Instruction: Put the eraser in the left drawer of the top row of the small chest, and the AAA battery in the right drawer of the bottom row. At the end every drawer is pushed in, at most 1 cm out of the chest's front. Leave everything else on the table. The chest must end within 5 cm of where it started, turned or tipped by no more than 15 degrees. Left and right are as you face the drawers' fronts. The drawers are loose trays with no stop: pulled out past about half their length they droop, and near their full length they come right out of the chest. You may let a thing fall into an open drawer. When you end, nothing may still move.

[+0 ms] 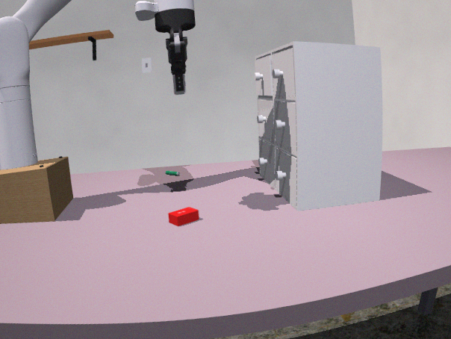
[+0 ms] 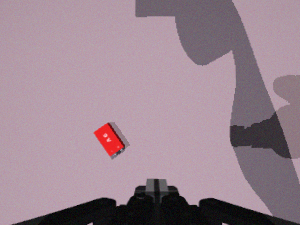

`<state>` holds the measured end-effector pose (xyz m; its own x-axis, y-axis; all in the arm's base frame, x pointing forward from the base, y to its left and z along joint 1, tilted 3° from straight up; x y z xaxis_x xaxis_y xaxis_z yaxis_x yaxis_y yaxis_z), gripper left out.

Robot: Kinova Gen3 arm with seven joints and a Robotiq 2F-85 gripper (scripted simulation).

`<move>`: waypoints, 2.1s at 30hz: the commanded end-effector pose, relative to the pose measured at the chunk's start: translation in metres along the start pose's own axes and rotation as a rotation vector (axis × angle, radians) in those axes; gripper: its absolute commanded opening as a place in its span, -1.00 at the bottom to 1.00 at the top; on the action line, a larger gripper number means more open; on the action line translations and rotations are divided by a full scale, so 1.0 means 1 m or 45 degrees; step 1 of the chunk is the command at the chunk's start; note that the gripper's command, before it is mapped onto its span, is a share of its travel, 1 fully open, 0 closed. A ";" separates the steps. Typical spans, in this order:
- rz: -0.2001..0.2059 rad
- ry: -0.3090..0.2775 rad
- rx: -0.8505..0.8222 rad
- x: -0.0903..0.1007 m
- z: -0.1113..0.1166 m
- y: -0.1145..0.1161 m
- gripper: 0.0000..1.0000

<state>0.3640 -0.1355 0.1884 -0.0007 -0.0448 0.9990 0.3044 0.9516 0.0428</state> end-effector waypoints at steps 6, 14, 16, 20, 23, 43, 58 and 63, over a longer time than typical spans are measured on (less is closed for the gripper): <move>-0.008 -0.040 -0.002 -0.005 -0.001 0.000 -1.00; -0.015 -0.085 -0.002 -0.011 -0.003 0.000 -1.00; -0.018 -0.101 -0.002 -0.014 -0.004 0.000 -1.00; -0.023 -0.137 -0.002 -0.019 -0.005 0.001 -1.00; -0.028 -0.166 -0.002 -0.023 -0.007 0.001 -1.00; -0.057 -0.354 -0.002 -0.051 -0.015 0.002 -1.00; -0.077 -0.486 -0.002 -0.071 -0.021 0.003 -1.00; -0.082 -0.513 -0.002 -0.076 -0.023 0.003 -1.00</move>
<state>0.3889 -0.1346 0.1163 -0.3937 0.0161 0.9191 0.2869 0.9521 0.1062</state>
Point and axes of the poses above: the point where the finger pads meet when closed, its own x axis back along the fingers, its own y axis across the jaws, z = x × y, the point moved 7 cm from there along x, back along the fingers, and after that the axes turned 9 degrees about -x, right-handed, at the moved point
